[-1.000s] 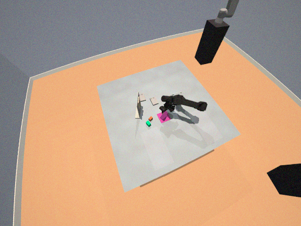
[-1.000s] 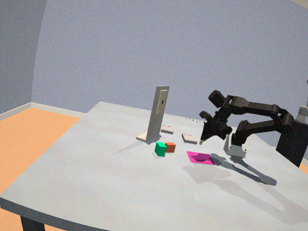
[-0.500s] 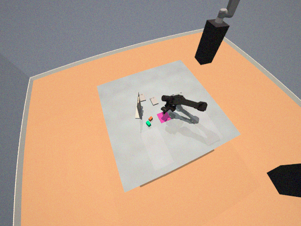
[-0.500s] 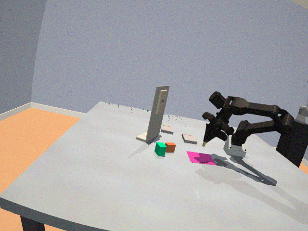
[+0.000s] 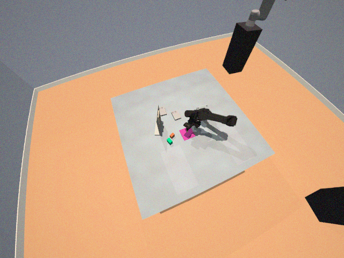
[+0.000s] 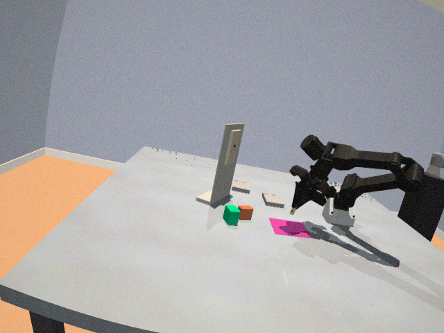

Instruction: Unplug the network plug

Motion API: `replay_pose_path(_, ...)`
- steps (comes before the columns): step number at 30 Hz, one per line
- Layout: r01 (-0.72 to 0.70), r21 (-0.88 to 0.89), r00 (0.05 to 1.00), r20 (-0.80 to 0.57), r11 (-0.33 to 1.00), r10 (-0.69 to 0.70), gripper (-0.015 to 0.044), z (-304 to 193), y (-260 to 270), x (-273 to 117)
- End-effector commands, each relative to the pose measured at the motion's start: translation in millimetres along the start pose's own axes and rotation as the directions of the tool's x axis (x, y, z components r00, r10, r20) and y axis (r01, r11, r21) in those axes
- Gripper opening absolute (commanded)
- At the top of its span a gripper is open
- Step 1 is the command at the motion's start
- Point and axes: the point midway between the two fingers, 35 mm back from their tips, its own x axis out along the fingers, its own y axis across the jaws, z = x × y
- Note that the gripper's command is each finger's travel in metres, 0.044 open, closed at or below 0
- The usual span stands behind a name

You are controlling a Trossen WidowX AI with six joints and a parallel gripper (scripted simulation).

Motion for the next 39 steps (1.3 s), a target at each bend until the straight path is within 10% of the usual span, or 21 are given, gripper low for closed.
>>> replay_pose_path(1,-0.007,0.009,1.000,-0.005,1.000,0.007,0.0000,-1,4,3)
replay_pose_path(39,-0.007,0.007,1.000,-0.010,1.000,0.007,0.0000,-2,19,25)
